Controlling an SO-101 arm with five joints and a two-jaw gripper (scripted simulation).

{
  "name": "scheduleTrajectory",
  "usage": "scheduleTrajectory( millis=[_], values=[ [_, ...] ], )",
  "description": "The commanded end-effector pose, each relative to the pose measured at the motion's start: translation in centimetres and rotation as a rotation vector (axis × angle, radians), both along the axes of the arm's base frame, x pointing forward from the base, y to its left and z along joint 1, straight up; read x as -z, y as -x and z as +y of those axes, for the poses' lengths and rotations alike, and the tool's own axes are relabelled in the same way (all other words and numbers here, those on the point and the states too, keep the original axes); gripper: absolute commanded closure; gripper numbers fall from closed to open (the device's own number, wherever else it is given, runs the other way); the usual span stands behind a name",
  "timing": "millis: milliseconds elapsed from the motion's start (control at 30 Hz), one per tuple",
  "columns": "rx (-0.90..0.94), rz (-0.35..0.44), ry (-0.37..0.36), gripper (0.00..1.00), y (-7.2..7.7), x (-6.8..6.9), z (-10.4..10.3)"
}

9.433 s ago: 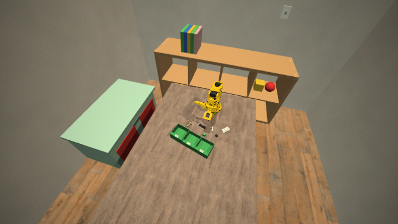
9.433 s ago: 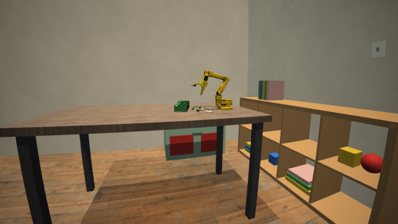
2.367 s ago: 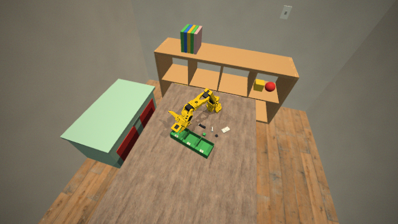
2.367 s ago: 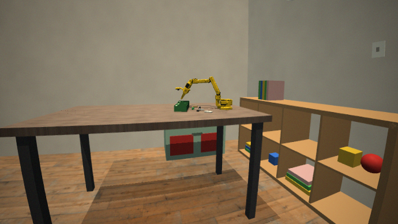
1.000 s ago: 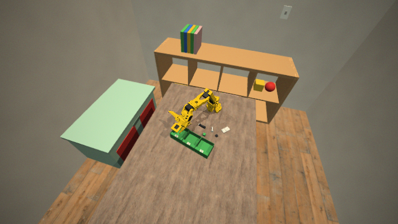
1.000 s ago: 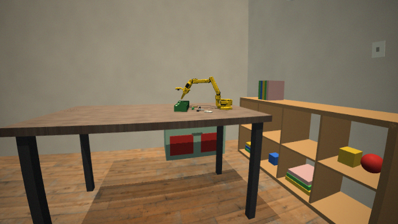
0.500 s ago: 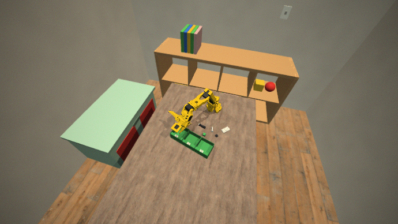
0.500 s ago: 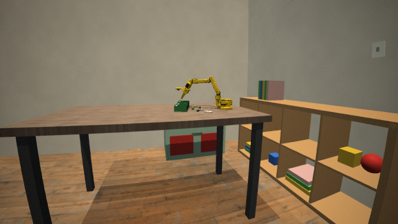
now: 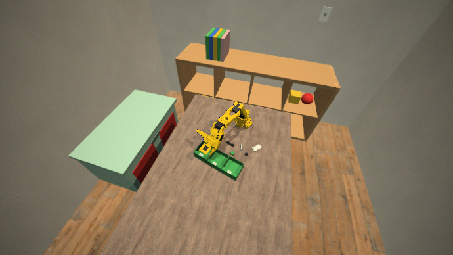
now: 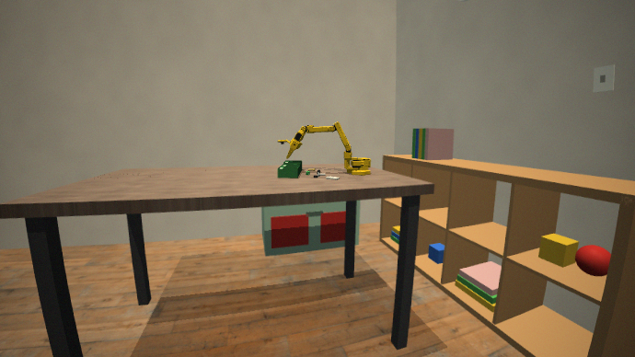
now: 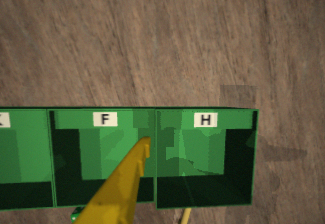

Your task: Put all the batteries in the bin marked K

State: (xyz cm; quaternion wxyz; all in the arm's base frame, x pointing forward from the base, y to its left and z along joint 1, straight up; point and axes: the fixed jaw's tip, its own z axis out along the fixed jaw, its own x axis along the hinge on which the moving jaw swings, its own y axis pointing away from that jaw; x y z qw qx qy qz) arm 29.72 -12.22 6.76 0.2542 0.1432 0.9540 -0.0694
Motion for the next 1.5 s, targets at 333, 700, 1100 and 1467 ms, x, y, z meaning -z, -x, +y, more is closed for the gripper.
scheduleTrajectory(
  millis=[333, 700, 1100, 1467],
  values=[
    [0.006, -0.046, -0.072, 0.0, -1.3, -0.9, 4.0],
    [0.003, -0.036, -0.085, 0.0, -1.1, -0.9, 4.7],
    [0.003, -0.036, -0.085, 0.0, -1.1, -0.9, 4.7],
    [0.003, -0.036, -0.085, 0.0, -1.1, -0.9, 4.7]
  ],
)
